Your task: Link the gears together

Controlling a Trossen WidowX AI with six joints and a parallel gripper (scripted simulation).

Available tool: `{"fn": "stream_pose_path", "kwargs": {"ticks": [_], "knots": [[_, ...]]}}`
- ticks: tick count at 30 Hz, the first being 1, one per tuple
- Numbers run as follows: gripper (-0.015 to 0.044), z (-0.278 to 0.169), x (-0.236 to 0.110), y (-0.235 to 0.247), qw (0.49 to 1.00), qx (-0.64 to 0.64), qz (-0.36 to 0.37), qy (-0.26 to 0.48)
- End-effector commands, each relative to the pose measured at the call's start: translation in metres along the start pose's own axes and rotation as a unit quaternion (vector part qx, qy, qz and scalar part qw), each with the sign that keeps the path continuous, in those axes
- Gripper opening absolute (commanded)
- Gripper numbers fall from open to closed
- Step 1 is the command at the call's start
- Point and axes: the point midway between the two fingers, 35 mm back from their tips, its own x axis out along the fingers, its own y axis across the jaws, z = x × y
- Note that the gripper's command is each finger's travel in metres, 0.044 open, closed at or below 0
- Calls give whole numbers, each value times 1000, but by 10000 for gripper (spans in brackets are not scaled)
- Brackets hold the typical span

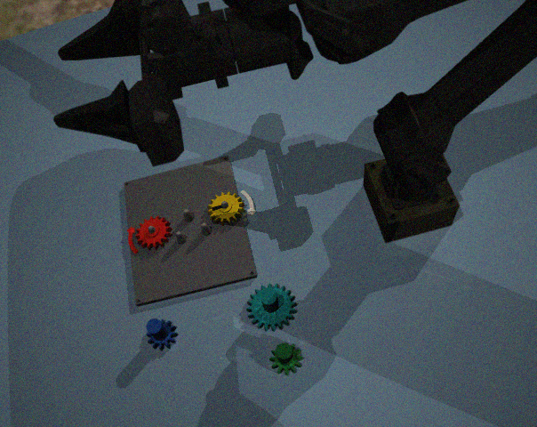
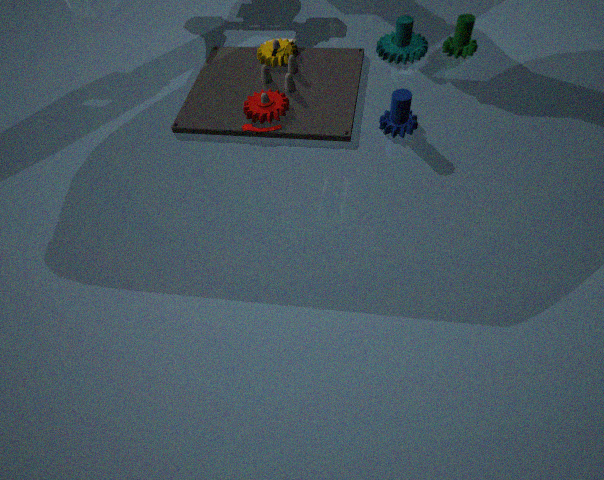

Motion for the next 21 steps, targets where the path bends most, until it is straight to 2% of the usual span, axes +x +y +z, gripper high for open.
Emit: {"fn": "stream_pose_path", "kwargs": {"ticks": [1,6,11,16,21], "knots": [[426,-2,1,1,1000,-3,2,6],[440,-66,16,32,983,-84,60,152],[440,-139,6,67,918,-190,154,312],[440,-201,-29,95,801,-295,267,446],[440,-246,-84,108,613,-394,398,557]]}}
